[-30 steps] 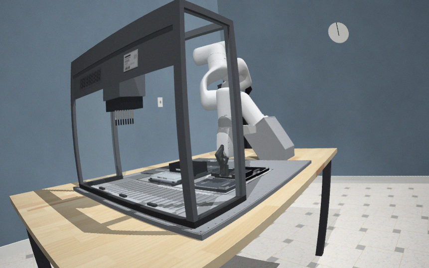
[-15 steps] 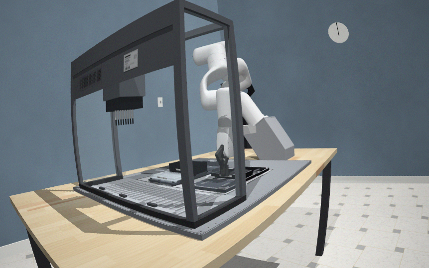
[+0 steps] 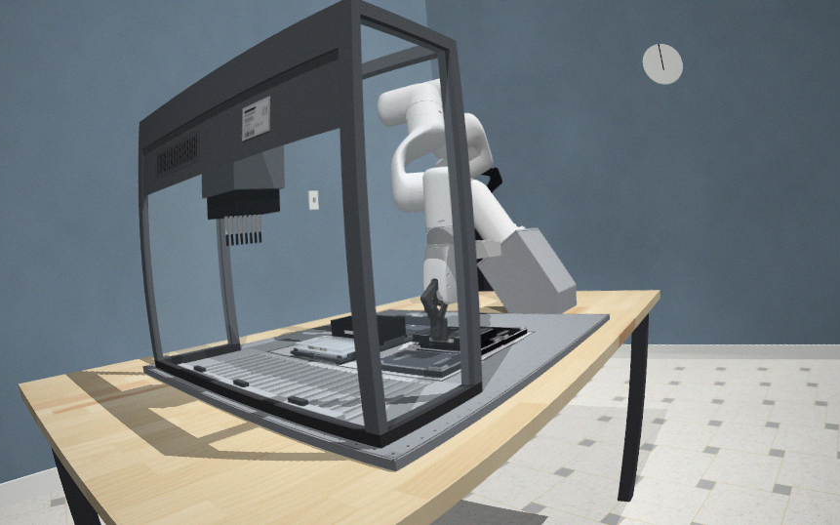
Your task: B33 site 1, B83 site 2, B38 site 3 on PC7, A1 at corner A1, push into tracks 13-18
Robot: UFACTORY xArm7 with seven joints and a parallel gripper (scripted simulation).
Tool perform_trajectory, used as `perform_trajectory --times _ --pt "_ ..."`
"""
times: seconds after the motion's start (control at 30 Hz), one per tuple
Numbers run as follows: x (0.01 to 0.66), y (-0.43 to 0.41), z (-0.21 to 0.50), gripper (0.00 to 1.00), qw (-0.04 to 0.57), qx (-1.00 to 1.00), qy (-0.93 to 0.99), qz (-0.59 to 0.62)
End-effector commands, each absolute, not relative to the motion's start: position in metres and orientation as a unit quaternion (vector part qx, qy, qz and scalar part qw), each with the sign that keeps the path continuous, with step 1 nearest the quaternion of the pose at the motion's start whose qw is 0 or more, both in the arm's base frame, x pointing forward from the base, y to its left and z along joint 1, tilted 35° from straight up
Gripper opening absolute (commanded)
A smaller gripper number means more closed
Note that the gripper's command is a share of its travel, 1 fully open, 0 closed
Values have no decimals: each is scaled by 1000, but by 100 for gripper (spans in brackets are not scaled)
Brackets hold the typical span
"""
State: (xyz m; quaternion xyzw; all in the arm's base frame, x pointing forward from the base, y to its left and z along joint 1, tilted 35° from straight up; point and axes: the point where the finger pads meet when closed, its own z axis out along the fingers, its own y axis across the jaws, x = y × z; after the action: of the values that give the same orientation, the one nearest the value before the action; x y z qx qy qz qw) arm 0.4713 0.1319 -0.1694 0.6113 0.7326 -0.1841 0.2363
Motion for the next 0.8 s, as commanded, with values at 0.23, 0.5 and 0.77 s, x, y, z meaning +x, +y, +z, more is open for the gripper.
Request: perform_trajectory --times 0.23,0.5,0.77 --pt "472 137 -164 0 236 611 733 -182" --pt "471 140 -160 0 236 611 733 -182" --pt "471 141 -158 0 236 611 733 -182"
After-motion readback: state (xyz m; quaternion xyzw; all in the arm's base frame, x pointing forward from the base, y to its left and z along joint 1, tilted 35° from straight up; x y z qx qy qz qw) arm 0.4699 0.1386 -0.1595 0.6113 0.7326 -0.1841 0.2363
